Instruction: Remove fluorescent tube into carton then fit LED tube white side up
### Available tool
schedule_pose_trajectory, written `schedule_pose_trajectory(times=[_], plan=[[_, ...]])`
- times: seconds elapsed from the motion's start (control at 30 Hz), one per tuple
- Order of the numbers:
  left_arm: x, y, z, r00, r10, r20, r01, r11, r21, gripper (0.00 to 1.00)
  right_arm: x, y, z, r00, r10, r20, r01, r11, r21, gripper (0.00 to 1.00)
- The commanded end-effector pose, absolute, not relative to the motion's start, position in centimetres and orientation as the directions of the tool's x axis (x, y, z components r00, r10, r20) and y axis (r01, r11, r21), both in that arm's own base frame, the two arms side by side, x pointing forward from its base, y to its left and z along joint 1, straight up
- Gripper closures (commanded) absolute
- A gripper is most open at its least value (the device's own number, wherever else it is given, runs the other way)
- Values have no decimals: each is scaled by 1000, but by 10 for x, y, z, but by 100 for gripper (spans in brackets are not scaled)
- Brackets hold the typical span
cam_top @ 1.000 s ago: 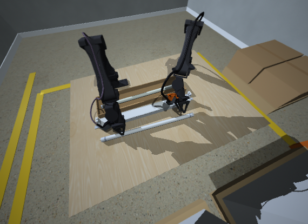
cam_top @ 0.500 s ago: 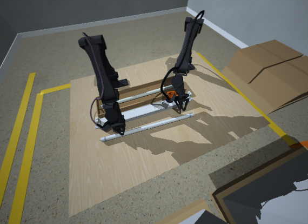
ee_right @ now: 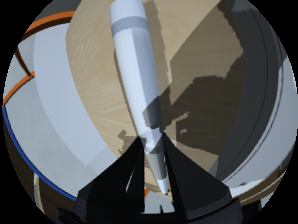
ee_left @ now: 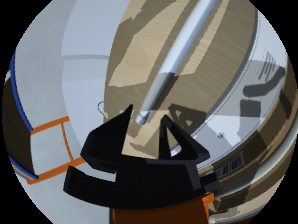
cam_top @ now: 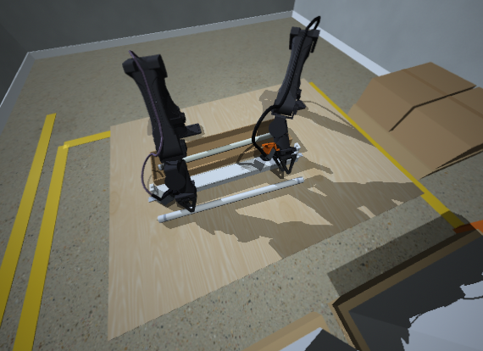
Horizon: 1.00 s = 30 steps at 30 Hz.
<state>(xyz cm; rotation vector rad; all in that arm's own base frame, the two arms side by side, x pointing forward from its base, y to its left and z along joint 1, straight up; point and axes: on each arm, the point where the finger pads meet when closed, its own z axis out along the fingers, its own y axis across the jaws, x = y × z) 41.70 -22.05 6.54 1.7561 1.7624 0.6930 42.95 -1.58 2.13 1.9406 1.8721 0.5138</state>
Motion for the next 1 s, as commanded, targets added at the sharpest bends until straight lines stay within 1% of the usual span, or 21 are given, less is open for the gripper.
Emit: schedule_pose_trajectory(times=[0.0,0.77,0.8,0.9,0.97], plan=[[421,-227,78,4,998,-56,690,37,723,51,434,-23,32,47,998,-29,841,-24,541,89],[421,-227,78,4,998,-55,690,37,723,51,434,-23,32,47,998,-29,841,-24,541,89],[423,-236,102,22,996,-86,675,49,737,51,434,-23,32,47,998,-29,841,-24,541,89],[425,-224,70,1,999,-34,747,22,664,51,434,-23,32,47,998,-29,841,-24,541,89],[425,-226,70,10,1000,-28,774,10,633,51,434,-23,32,47,998,-29,841,-24,541,89]])
